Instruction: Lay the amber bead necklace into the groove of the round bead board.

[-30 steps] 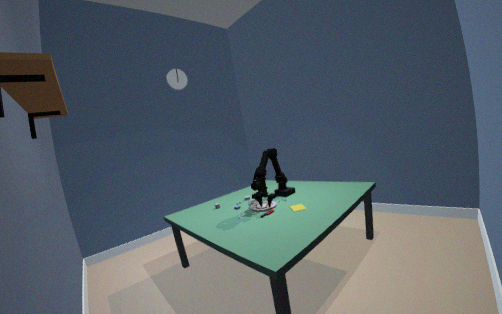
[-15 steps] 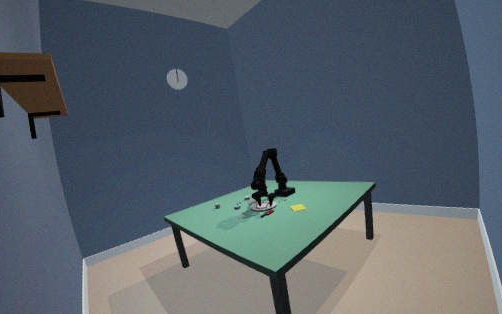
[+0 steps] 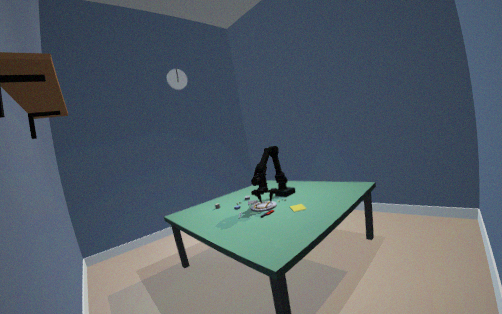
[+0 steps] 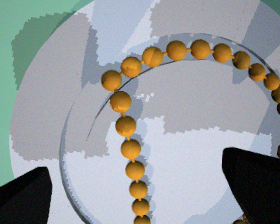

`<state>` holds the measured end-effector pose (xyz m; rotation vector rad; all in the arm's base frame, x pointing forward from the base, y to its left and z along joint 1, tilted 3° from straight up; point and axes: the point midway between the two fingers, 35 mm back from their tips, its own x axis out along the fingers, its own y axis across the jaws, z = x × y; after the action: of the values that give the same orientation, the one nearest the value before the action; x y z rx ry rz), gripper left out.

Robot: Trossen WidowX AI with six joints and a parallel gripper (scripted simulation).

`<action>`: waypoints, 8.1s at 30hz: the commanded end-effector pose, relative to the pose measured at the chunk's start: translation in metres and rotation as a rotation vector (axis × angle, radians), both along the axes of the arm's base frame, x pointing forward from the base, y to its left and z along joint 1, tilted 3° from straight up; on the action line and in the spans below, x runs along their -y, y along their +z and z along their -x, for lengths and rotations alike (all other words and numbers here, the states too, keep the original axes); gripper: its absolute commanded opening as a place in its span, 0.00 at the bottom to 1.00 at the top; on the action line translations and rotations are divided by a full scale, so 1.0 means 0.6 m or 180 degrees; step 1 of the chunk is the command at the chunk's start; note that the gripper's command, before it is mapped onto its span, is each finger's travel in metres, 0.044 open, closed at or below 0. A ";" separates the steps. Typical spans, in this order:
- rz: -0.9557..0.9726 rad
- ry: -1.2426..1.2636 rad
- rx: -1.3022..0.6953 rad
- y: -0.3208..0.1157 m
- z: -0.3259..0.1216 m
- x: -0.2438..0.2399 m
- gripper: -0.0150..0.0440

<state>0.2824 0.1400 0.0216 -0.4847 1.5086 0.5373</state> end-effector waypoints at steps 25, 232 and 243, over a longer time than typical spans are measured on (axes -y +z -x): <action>-0.0014 0.1502 0.0041 -0.003 0.091 0.072 0.46; -0.0012 0.0767 0.0000 -0.033 -0.024 -0.029 0.25; -0.0014 0.0761 -0.0008 -0.029 -0.014 -0.049 0.25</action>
<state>0.2926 0.1658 0.0039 -0.6715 1.4570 0.7283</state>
